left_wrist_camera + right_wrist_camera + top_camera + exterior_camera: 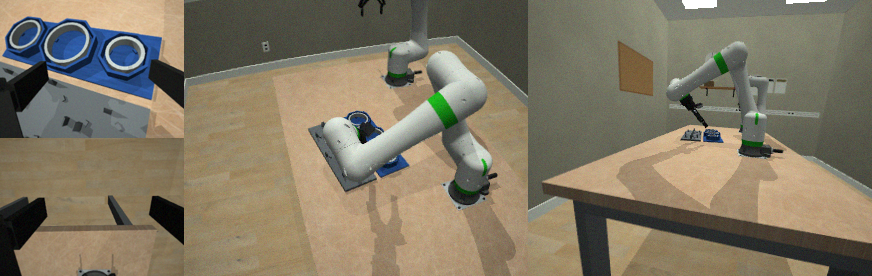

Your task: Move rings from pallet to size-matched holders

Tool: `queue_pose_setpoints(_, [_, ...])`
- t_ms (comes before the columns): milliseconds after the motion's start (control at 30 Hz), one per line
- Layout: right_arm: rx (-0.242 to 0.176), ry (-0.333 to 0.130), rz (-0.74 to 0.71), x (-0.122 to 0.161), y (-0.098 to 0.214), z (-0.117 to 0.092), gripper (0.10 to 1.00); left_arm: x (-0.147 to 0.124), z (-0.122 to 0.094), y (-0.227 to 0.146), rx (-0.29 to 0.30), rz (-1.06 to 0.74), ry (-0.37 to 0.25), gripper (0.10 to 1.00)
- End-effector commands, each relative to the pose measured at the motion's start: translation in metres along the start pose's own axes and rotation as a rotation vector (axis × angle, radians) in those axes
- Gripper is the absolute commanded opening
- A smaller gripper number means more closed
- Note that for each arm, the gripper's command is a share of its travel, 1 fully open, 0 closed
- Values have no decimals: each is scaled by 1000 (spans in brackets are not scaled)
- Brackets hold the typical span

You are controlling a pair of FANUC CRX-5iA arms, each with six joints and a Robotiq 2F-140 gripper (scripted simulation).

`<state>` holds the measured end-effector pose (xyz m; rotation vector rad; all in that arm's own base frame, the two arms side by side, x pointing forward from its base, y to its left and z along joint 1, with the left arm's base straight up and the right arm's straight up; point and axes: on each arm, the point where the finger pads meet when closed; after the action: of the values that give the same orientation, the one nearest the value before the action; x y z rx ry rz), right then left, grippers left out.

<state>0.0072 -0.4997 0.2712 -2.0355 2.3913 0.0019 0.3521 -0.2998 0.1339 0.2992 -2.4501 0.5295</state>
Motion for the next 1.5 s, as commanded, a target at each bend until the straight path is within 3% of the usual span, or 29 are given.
queue_pose_setpoints(0, [0, 2, 0, 0, 0, -1, 1000, 37, 57, 13, -177, 36, -165, 1000])
queue_pose_setpoints(33, [0, 2, 0, 0, 0, -1, 1000, 43, 65, 23, -223, 66, -228, 1000])
queue_pose_setpoints(133, [0, 2, 0, 0, 0, -1, 1000, 47, 69, 31, -303, 112, -341, 1000])
queue_pose_setpoints(233, [0, 2, 0, 0, 0, -1, 1000, 50, 69, 39, -364, 177, -468, 1000])
queue_pose_setpoints(333, [0, 2, 0, 0, 0, -1, 1000, 50, 69, 39, -374, 183, -484, 1000])
queue_pose_setpoints(400, [0, 2, 0, 0, 0, -1, 1000, 52, 65, 42, -406, 232, -577, 1000])
queue_pose_setpoints(467, [0, 2, 0, 0, 0, -1, 1000, 53, 63, 42, -417, 255, -619, 1000])
queue_pose_setpoints(733, [0, 2, 0, 0, 0, -1, 1000, 53, 63, 42, -419, 259, -626, 1000])
queue_pose_setpoints(767, [0, 2, 0, 0, 0, -1, 1000, 53, 63, 42, -419, 259, -626, 347])
queue_pose_setpoints(1167, [0, 2, 0, 0, 0, -1, 1000, 53, 63, 43, -419, 259, -624, 347])
queue_pose_setpoints(1467, [0, 2, 0, 0, 0, -1, 1000, 35, 87, 52, -420, 261, -617, 347])
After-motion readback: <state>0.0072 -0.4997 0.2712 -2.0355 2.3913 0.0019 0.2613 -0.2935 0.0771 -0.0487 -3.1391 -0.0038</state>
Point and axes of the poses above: on each arm, the point where the finger pads meet when closed, its own z axis out along the fingers, its own y axis across the jaws, x = y × z, and after that the axes turned 10 degrees about z, right-handed
